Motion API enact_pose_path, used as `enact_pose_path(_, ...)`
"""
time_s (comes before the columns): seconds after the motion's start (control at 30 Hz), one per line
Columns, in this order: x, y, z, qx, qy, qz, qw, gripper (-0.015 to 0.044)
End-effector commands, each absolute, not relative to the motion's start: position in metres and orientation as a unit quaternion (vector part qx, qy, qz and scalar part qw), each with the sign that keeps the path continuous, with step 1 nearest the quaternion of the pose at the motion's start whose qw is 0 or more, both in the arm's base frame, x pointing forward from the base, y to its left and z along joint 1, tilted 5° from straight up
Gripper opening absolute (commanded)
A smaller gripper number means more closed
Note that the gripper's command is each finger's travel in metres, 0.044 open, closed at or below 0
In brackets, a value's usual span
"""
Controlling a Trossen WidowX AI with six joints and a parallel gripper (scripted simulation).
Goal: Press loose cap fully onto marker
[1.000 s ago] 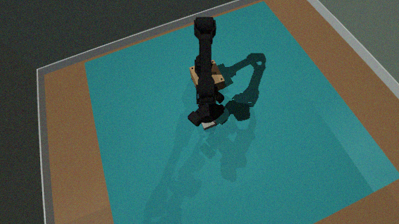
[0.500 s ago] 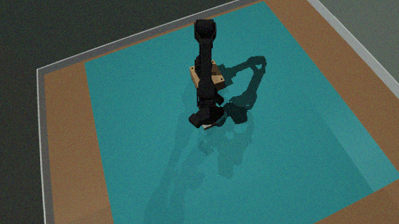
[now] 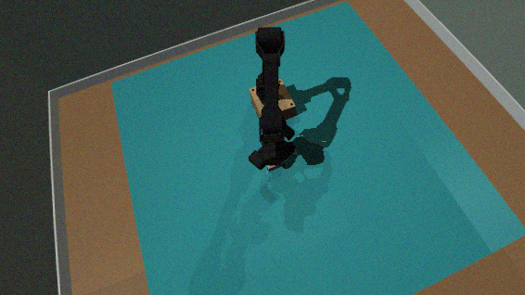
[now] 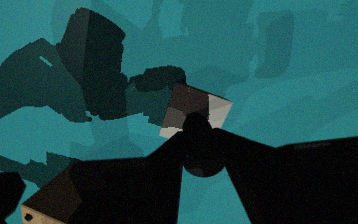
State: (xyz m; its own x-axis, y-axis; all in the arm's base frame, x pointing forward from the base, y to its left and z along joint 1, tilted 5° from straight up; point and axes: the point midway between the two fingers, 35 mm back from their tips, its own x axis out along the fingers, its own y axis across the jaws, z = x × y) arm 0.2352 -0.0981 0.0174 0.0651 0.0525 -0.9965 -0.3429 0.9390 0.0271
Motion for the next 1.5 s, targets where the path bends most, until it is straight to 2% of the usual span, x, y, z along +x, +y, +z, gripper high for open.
enact_pose_path(0.0, 0.235, -0.098, 0.017, -0.108, 0.67, 0.137, 0.722, 0.0053)
enact_pose_path(0.5, 0.235, -0.098, 0.017, -0.108, 0.67, 0.137, 0.722, 0.044)
enact_pose_path(0.6, 0.235, -0.099, 0.02, -0.108, 0.67, 0.137, 0.722, 0.044)
enact_pose_path(0.77, 0.231, -0.102, 0.089, -0.109, 0.67, 0.137, 0.722, 0.044)
enact_pose_path(0.97, 0.23, -0.102, 0.093, -0.109, 0.67, 0.137, 0.722, 0.044)
enact_pose_path(1.2, 0.23, -0.102, 0.084, 0.05, 0.683, -0.009, 0.729, 0.0256)
enact_pose_path(1.47, 0.23, -0.101, 0.083, 0.055, 0.683, -0.014, 0.729, 0.0046)
